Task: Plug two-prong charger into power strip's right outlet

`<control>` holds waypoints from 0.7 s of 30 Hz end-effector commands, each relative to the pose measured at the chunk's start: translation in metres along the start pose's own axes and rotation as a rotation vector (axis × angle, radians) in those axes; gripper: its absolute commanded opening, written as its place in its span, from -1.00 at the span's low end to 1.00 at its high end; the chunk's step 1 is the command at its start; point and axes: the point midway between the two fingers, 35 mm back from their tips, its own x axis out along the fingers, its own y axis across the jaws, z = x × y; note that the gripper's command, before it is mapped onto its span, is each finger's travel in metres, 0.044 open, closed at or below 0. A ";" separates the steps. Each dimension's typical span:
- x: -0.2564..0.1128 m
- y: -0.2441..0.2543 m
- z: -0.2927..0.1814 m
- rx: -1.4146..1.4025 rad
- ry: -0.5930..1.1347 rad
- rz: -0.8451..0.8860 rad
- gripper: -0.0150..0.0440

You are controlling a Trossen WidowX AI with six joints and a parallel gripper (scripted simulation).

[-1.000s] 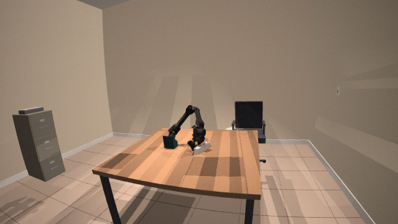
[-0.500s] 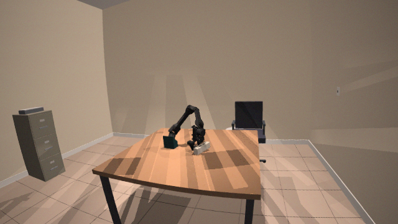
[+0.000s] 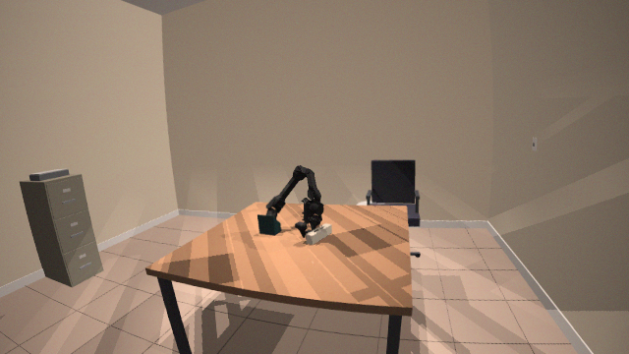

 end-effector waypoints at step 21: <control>0.001 0.000 -0.022 -0.007 -0.004 0.000 1.00</control>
